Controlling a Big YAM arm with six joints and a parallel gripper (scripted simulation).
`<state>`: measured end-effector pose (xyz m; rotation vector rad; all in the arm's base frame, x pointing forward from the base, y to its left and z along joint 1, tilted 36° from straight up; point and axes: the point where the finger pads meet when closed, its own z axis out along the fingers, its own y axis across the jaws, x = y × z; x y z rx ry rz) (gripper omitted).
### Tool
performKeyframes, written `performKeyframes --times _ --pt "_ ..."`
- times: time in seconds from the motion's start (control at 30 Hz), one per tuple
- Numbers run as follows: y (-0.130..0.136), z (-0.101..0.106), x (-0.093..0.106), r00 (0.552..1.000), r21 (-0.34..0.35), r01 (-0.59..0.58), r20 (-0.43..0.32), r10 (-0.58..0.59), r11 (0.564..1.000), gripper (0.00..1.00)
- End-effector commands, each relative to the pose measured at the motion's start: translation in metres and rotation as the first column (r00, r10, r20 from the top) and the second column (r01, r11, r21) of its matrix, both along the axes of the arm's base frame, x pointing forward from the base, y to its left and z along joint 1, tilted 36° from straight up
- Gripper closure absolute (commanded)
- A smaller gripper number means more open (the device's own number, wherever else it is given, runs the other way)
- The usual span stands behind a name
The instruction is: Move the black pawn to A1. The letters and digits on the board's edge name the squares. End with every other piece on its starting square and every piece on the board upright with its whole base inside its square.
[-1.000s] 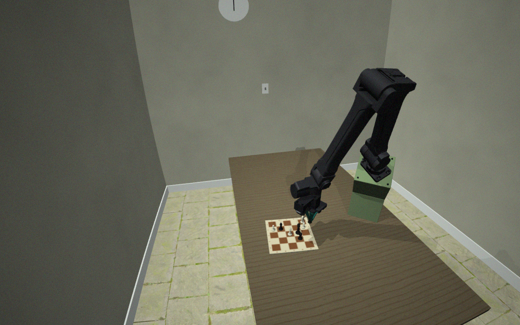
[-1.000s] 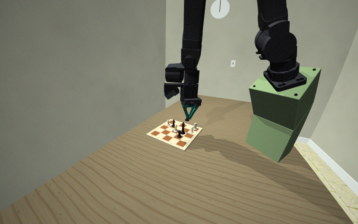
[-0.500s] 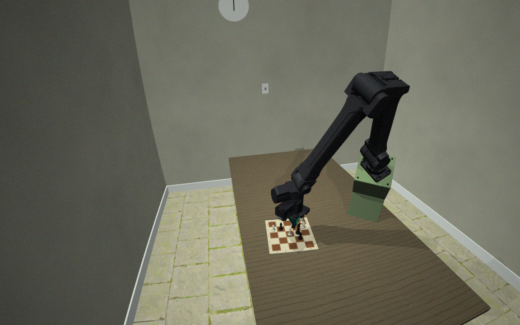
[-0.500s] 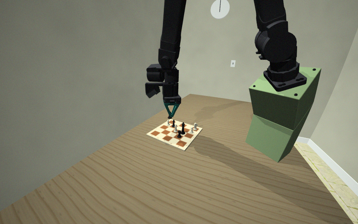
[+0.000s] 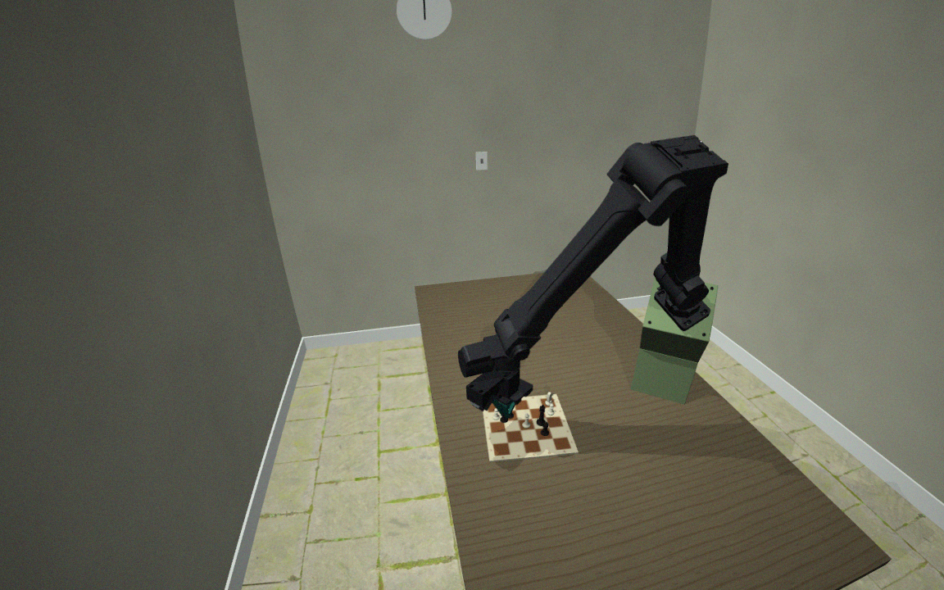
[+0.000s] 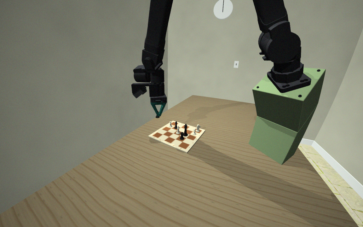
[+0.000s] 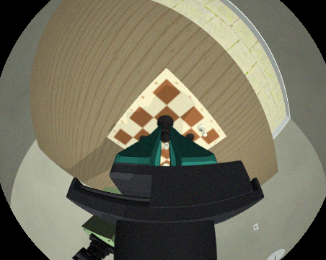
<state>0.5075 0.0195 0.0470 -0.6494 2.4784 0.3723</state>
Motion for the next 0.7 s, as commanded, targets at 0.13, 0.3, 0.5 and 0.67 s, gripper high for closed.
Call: performKeyframes --times 0.13,0.3,0.5,0.67 --pt "-0.004 0.022 0.017 0.997 -0.016 -0.011 0.070 0.012 1.000 1.00" --pt "0.002 0.009 0.018 0.998 -0.015 -0.021 0.051 0.022 1.000 1.00" --pt "0.011 -0.004 0.027 0.999 -0.005 -0.007 0.045 0.007 1.000 1.00" --pt "0.020 -0.024 0.036 0.999 -0.004 -0.007 0.042 0.007 1.000 1.00"
